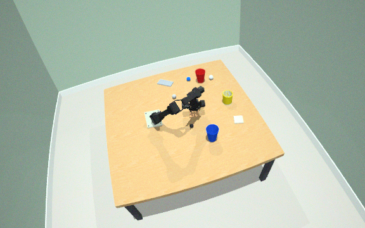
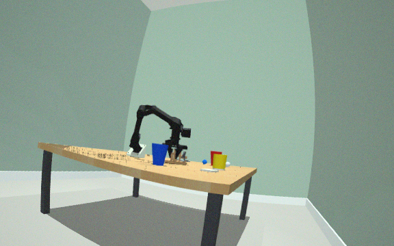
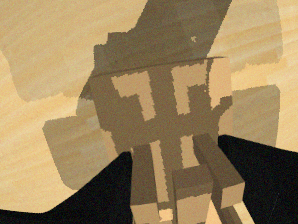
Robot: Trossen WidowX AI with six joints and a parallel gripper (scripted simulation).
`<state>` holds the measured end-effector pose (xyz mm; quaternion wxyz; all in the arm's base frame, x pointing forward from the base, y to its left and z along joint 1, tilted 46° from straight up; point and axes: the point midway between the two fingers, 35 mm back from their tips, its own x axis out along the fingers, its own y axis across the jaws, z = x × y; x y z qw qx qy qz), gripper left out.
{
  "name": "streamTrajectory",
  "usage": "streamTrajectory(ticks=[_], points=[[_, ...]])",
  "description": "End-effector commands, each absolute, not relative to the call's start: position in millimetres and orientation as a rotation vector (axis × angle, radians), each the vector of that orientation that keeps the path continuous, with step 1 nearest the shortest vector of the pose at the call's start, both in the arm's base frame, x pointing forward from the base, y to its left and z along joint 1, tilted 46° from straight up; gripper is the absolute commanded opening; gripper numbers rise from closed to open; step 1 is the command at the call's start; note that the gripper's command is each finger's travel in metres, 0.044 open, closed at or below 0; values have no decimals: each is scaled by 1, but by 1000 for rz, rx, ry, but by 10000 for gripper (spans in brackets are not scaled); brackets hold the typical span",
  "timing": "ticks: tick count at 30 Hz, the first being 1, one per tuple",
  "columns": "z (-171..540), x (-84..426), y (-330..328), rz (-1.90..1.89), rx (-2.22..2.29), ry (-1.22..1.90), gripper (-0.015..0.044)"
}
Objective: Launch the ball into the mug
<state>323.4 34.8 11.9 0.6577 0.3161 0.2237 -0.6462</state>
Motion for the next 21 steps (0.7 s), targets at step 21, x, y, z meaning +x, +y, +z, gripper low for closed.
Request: streamTrajectory(ticks=[21], points=[[46,321,70,-1339,454,728,0]])
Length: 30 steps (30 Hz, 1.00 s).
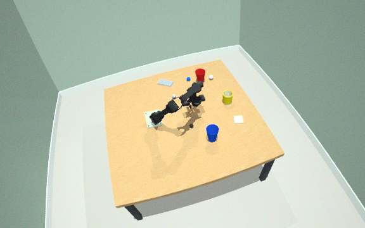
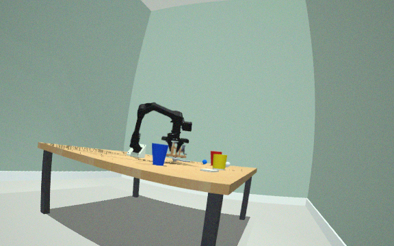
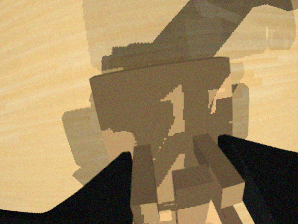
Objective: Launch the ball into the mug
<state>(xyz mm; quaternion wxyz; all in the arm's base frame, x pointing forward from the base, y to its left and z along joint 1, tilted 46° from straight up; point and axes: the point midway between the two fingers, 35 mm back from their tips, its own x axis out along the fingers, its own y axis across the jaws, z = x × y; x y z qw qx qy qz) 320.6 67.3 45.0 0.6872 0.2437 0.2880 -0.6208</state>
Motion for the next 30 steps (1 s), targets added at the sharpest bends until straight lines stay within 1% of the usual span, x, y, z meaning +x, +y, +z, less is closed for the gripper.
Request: streamTrajectory(ticks=[1,16,30], points=[[45,321,70,-1324,426,750,0],[42,337,72,-1080,11,1050,0],[36,344,71,-1067,-7,1062,0]])
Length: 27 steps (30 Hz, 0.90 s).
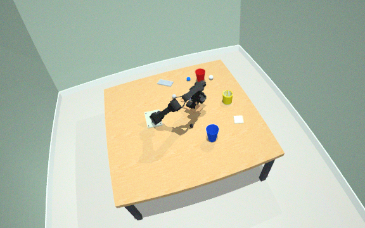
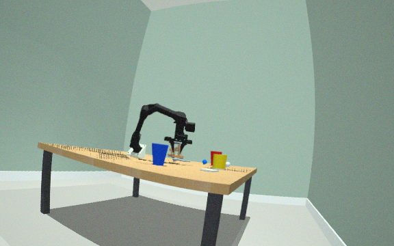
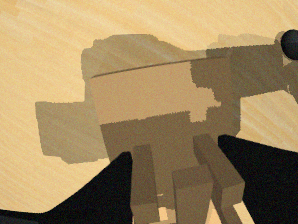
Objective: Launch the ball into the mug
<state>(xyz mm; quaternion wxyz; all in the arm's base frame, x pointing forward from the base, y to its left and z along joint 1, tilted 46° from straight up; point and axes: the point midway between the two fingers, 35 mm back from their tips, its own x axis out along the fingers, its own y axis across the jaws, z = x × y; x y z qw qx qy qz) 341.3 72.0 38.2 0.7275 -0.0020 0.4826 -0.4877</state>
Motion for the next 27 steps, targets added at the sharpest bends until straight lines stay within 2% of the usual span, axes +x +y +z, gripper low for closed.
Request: streamTrajectory(ticks=[1,27], points=[[35,344,70,-1067,-7,1062,0],[5,347,39,-1068,-9,1060,0]])
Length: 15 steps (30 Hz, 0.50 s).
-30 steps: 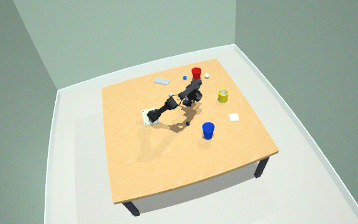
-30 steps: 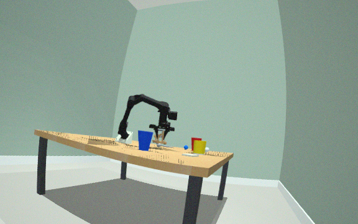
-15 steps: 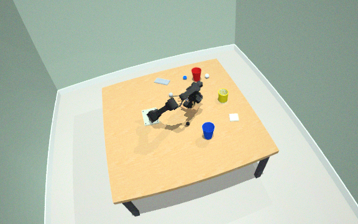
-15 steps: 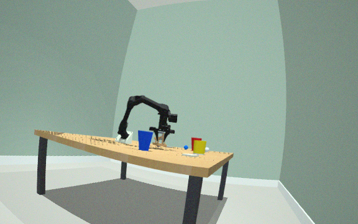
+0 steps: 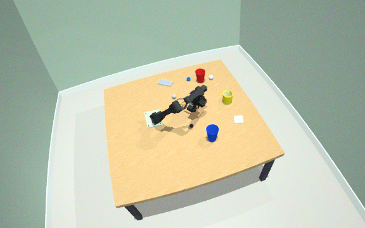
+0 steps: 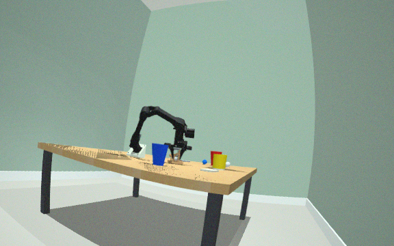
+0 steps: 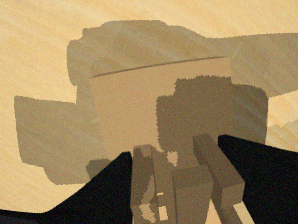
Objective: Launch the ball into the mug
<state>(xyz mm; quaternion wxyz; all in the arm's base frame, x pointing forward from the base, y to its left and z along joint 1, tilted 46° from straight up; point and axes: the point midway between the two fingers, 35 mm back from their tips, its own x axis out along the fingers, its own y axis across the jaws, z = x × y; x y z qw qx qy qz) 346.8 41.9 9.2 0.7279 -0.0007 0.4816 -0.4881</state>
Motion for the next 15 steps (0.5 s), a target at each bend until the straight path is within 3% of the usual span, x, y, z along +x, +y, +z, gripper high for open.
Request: streamTrajectory(ticks=[1,6,15], points=[[9,347,42,-1076,-1,1061,0],[9,347,42,-1076,-1,1061,0],[9,347,42,-1076,-1,1061,236]])
